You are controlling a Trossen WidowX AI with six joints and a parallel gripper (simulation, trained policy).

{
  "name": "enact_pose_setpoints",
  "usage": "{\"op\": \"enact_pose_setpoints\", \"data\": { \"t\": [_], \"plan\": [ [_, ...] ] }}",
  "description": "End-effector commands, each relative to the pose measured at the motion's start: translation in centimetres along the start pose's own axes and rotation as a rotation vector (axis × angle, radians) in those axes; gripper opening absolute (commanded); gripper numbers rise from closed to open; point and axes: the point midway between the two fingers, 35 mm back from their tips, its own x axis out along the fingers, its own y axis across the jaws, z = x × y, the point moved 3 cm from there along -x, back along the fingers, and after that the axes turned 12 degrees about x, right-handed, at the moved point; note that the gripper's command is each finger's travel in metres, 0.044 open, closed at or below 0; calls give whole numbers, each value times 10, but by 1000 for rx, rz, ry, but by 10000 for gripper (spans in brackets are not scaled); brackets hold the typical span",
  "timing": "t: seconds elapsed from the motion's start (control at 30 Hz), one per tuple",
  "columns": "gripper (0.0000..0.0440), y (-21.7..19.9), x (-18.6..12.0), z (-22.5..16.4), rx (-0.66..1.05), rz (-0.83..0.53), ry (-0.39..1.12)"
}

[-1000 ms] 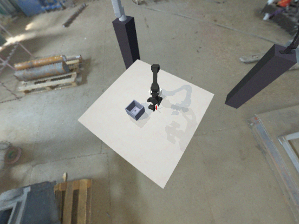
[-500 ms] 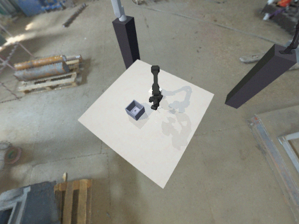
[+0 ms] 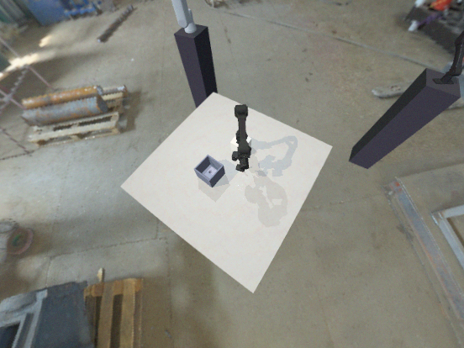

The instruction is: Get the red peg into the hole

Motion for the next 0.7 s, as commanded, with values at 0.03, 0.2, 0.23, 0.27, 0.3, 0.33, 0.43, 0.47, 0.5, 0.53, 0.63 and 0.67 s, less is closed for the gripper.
{"op": "enact_pose_setpoints", "data": {
  "t": [0.03,0.2,0.23,0.27,0.3,0.33,0.43,0.47,0.5,0.53,0.63,0.67],
  "plan": [
    [437,-1,14,3,-25,-18,-39],
    [434,0,31,6,-36,-25,-69],
    [433,0,34,6,-37,-24,-74],
    [433,1,38,7,-38,-23,-78],
    [432,1,41,7,-39,-22,-82],
    [432,1,44,8,-39,-20,-86],
    [429,2,54,10,-36,-15,-97],
    [428,2,57,10,-34,-13,-101],
    [428,3,61,11,-31,-10,-104],
    [427,3,64,11,-28,-8,-107],
    [422,3,73,13,-20,-1,-114],
    [419,4,75,13,-17,2,-117]
  ]
}}
